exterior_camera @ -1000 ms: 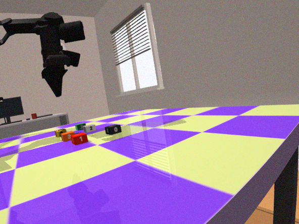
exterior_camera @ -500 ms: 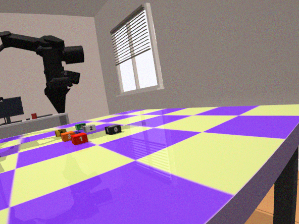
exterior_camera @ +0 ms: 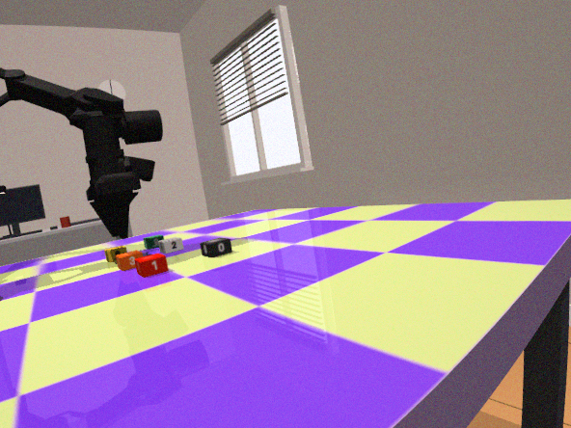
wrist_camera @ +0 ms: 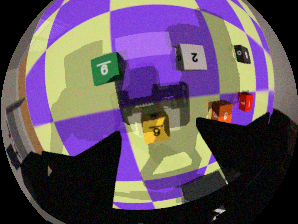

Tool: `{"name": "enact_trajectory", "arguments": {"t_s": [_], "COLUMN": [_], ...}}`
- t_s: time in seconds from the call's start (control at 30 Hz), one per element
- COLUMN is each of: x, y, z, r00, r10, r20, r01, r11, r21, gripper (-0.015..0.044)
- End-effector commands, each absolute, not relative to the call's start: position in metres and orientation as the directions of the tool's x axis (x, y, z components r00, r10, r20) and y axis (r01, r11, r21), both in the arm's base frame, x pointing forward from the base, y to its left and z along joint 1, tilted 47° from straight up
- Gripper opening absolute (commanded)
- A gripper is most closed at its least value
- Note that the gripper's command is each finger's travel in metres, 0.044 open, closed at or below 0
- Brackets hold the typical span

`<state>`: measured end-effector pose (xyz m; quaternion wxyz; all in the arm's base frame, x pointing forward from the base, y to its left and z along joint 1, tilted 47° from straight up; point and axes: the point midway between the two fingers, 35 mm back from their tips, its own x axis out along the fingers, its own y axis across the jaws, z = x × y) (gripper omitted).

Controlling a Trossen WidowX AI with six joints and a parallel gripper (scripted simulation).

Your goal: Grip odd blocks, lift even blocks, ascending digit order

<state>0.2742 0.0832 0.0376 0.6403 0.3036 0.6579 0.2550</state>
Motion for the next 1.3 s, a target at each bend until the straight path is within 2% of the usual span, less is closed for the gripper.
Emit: {"name": "enact_trajectory", "arguments": {"t_s": [0.0, 0.47, 0.83, 1.27], "x": [0.274, 0.273, 0.273, 0.273], "y": [0.089, 0.104, 0.104, 0.104], "z": [0.032, 0.019, 0.019, 0.019], "r00": [0.004, 0.004, 0.004, 0.004], "r10": [0.728, 0.730, 0.730, 0.730], "r20": [-0.685, -0.684, -0.684, -0.684], "r01": [0.077, 0.077, 0.077, 0.077], "r11": [0.683, 0.681, 0.681, 0.681], "r21": [0.727, 0.728, 0.728, 0.728], "gripper": [0.0400, 0.0400, 0.0120, 0.0120]}}
